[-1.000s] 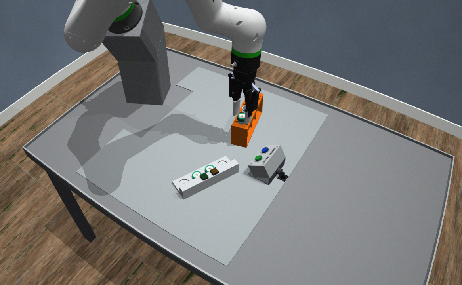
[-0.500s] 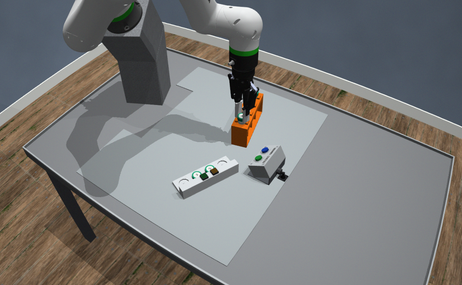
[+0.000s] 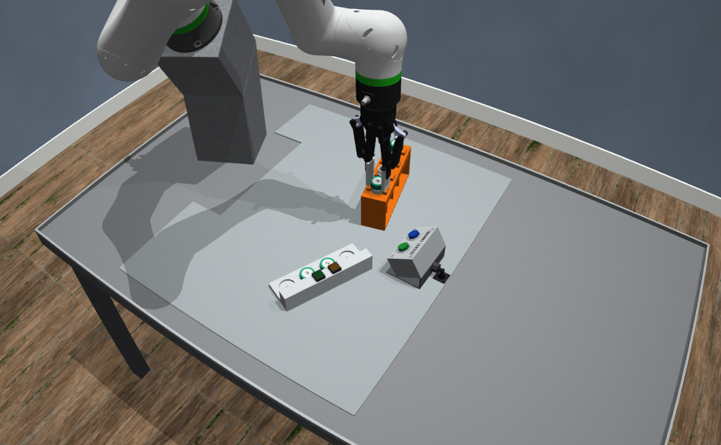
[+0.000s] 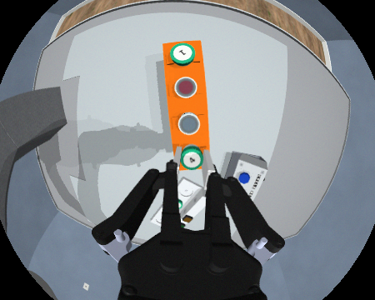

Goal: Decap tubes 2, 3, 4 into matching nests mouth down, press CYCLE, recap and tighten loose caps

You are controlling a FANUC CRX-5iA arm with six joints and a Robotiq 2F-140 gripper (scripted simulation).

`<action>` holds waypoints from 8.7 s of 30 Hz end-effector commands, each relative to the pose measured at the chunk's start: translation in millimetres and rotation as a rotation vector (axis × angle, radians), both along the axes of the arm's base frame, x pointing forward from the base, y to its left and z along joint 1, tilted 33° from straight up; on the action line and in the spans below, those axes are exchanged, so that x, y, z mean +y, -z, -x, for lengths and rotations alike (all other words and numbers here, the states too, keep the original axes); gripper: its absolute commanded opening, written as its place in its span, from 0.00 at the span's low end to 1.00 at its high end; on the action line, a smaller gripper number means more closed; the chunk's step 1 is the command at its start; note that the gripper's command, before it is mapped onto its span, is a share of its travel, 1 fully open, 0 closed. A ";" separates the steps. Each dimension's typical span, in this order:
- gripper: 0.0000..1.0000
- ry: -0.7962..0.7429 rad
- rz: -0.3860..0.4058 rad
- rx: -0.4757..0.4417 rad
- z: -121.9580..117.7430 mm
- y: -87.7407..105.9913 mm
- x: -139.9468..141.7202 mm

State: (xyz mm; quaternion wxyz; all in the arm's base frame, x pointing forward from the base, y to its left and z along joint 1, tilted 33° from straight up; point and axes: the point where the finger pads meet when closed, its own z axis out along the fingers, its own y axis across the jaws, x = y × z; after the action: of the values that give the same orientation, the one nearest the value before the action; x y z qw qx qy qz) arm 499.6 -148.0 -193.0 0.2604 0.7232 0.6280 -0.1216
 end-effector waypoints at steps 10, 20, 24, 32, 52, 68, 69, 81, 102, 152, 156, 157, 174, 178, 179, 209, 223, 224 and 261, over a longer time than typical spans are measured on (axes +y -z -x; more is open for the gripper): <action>0.00 -0.476 0.075 0.320 -0.4 -0.6 -0.1; 0.00 -0.599 0.097 0.397 -0.4 -0.6 -0.1; 0.35 -0.599 0.097 0.397 -0.4 -0.6 -0.1; 0.35 -0.599 0.097 0.397 -0.4 -0.6 -0.1; 0.35 0.099 -0.022 -0.042 -0.5 -0.4 -0.2; 0.00 0.278 -0.053 -0.154 -0.8 -0.5 -0.1; 0.00 0.278 -0.053 -0.154 -0.8 -0.5 -0.1; 0.00 0.236 -0.046 -0.128 -0.8 -0.5 -0.1; 0.00 -0.545 0.088 0.360 -0.7 -0.7 0.0; 0.00 0.059 -0.016 -0.016 -0.7 -0.8 0.1; 0.00 0.059 -0.016 -0.016 -0.7 -0.8 0.1; 0.00 0.059 -0.016 -0.016 -0.7 -0.8 0.1; 0.00 -0.360 0.056 0.247 -0.7 -0.7 0.1; 0.00 -0.380 0.059 0.259 -0.7 -0.7 0.1; 0.00 -0.380 0.059 0.259 -0.7 -0.7 0.1; 0.35 -0.160 0.022 0.122 0.4 -6.9 3.3; 0.00 -0.160 0.022 0.122 0.4 -7.0 3.4; 0.00 -0.160 0.022 0.122 0.4 -7.0 3.4; 0.00 -0.777 0.129 0.507 33.7 -70.3 -38.8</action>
State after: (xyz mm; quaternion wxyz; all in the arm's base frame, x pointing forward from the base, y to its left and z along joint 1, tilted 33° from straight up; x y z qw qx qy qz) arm 474.0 -168.2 -133.6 0.2085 0.4636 0.8349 -0.2113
